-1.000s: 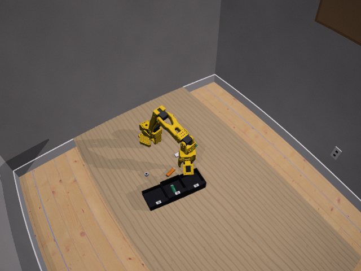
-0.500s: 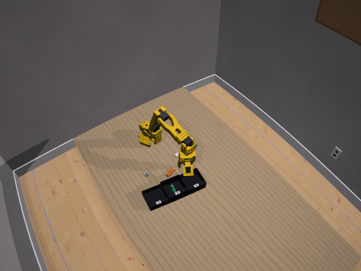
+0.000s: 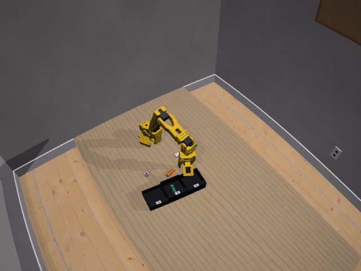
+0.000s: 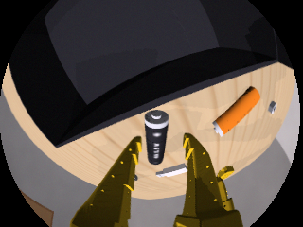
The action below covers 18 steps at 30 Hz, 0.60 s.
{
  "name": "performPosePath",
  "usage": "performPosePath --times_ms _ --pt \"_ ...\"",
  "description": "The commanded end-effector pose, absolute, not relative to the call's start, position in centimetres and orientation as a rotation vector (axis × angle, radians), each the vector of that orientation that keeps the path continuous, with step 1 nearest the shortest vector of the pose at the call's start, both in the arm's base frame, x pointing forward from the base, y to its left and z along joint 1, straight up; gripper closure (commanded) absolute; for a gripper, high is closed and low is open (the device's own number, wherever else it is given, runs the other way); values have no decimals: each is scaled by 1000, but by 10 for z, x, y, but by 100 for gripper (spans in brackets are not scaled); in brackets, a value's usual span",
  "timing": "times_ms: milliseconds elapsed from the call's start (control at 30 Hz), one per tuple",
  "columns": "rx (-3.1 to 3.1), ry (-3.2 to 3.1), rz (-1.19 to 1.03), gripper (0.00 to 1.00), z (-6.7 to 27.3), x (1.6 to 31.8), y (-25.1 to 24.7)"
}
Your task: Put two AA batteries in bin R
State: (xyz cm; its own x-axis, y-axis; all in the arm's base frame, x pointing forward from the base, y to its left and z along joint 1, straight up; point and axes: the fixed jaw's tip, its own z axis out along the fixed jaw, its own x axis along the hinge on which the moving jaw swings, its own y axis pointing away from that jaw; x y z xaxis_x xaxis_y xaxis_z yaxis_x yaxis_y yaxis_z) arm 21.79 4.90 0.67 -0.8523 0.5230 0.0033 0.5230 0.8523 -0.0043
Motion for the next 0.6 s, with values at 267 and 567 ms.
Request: performPosePath --times_ms 267,567 --pt "-859 -3041 -15 85 10 221 51" --pt "-859 -3041 -15 93 10 221 51"
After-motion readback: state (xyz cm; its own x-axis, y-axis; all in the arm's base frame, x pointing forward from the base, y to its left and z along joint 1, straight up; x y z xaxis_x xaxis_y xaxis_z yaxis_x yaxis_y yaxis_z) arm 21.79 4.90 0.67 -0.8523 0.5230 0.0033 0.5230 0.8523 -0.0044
